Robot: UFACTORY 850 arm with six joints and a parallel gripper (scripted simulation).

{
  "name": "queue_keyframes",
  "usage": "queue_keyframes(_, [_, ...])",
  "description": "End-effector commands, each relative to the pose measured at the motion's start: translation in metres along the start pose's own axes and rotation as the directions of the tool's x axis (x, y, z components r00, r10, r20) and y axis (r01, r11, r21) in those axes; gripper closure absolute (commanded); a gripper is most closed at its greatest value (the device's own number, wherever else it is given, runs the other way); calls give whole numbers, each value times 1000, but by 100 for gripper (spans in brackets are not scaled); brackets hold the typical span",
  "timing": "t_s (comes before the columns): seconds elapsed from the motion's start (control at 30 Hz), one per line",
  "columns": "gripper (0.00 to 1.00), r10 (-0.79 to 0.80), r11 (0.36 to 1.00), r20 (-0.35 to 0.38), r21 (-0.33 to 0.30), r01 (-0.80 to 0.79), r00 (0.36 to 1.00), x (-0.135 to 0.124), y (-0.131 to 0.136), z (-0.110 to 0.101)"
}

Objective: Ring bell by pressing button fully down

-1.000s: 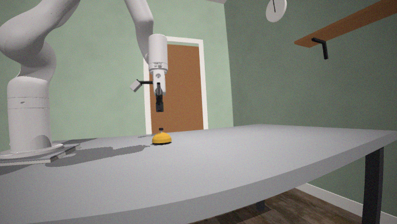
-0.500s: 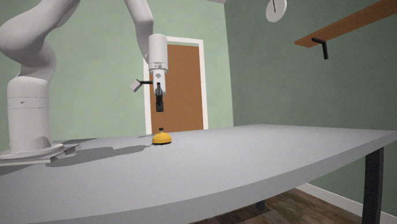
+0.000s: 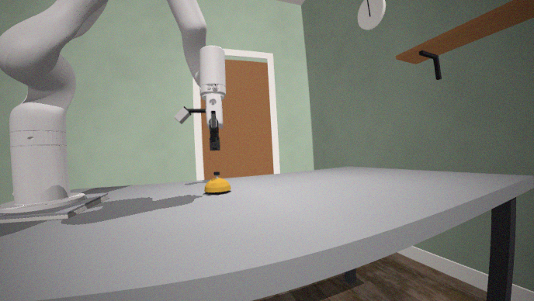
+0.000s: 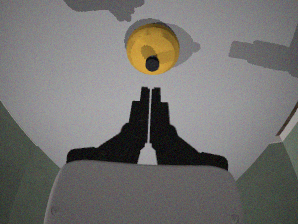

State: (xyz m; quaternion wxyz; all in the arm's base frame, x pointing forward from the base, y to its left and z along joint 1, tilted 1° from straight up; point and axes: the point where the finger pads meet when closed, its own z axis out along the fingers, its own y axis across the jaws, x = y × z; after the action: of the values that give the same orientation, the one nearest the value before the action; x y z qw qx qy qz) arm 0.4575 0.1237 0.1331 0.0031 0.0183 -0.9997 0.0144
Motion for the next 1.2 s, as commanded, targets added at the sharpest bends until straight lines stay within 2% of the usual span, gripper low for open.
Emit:
queue_keyframes(0.0, [100,0,1000,2,-1,0,1000,-1,0,-1])
queue_keyframes(0.57, [100,-2,1000,1,-6,2,1000,-1,0,7])
queue_keyframes(1.17, [100,-2,1000,1,-6,2,1000,-1,1,38])
